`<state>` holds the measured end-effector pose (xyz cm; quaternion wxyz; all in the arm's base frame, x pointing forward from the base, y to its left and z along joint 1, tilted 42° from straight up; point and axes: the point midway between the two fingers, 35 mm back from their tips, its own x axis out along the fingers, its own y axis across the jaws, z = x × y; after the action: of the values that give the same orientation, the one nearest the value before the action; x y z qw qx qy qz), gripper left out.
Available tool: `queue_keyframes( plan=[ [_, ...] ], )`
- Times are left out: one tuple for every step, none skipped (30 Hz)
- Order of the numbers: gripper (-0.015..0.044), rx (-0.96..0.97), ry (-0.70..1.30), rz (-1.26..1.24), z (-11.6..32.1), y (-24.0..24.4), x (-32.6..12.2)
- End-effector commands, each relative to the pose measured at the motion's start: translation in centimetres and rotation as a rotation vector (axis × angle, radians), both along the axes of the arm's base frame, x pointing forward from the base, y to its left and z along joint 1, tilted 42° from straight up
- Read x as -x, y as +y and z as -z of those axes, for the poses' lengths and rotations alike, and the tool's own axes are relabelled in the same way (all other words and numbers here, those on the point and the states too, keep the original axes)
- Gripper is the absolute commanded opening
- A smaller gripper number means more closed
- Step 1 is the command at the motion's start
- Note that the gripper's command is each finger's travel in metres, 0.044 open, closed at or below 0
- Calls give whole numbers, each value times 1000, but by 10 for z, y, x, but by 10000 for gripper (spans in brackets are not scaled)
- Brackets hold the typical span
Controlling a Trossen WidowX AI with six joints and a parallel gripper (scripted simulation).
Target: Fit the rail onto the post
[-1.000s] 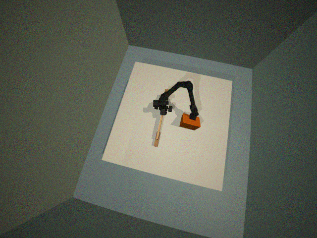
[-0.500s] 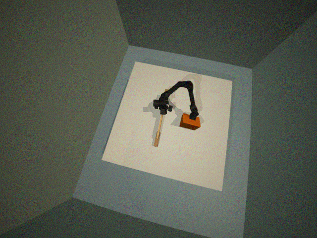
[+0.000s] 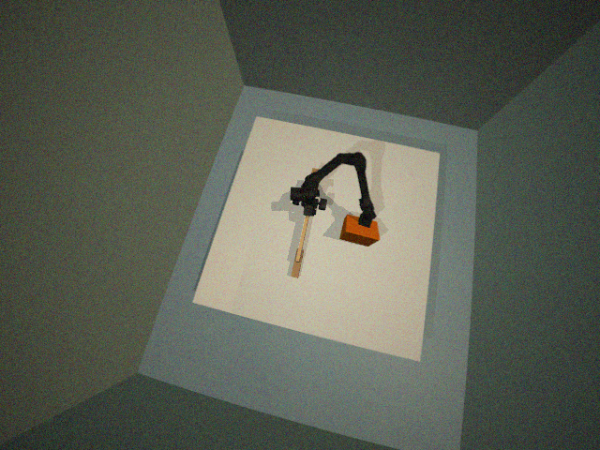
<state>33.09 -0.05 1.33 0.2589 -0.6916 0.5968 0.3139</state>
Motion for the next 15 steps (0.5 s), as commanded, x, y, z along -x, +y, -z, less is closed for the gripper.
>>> queue_keyframes(
  plan=[
    [0, -1, -4, -4, -3, -1, -1],
    [0, -1, -4, -4, -3, -1, -1],
    [0, -1, -4, -4, -4, -2, -1],
    [0, -1, -4, -4, -4, -2, -1],
    [0, -1, -4, -4, -4, -2, -1],
    [0, -1, -4, -4, -4, -2, -1],
    [0, -1, -4, -4, -4, -2, -1],
    [0, -1, -4, -4, -5, -3, -1],
    [0, -1, -4, -4, -5, -3, -1],
    [0, -1, -4, -4, -5, -3, -1],
    [0, -1, -4, -4, -5, -3, -1],
    [0, -1, -4, -4, -6, -3, -1],
    [0, -1, -4, -4, -6, -4, -1],
    [0, -1, -4, -4, -6, -4, -1],
    [0, -1, -4, -4, -6, -4, -1]
  ],
)
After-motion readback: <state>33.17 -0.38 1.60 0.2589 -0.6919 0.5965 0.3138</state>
